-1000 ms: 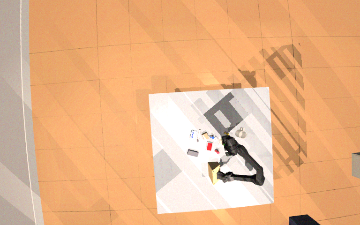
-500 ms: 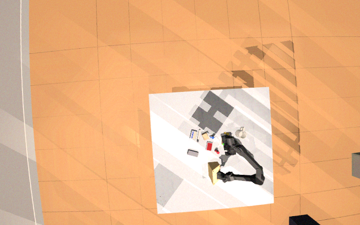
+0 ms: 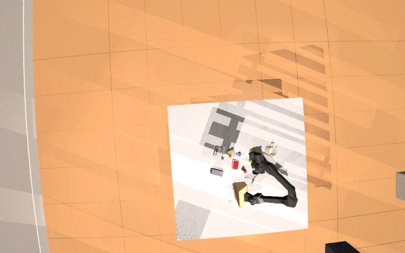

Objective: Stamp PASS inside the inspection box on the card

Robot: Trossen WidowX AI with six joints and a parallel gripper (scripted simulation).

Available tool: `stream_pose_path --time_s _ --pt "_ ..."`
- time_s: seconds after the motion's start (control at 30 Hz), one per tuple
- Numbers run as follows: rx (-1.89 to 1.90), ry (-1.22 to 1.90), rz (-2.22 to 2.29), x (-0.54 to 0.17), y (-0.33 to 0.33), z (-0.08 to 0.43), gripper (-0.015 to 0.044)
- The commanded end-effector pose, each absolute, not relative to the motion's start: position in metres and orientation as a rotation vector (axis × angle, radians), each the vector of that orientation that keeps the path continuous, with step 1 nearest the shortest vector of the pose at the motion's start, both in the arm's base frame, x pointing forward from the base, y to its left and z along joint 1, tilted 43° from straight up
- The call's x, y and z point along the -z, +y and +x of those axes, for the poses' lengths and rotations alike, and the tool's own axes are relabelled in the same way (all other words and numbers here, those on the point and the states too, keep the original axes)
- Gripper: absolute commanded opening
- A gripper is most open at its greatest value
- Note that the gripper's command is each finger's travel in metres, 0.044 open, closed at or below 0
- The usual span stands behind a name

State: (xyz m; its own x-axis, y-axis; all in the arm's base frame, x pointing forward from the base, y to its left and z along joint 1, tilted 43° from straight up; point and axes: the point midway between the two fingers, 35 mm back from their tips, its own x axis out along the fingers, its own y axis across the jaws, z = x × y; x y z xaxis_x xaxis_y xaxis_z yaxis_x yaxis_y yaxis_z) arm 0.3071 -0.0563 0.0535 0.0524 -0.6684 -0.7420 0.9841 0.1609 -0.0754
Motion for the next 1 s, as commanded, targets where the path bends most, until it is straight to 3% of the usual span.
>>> stream_pose_path --time_s 0.0,0.97 --pt "1.349 0.747 0.521 -0.051 -0.058 0.307 0.0000" --pt "1.352 0.745 0.520 -0.037 -0.072 0.307 0.0000"
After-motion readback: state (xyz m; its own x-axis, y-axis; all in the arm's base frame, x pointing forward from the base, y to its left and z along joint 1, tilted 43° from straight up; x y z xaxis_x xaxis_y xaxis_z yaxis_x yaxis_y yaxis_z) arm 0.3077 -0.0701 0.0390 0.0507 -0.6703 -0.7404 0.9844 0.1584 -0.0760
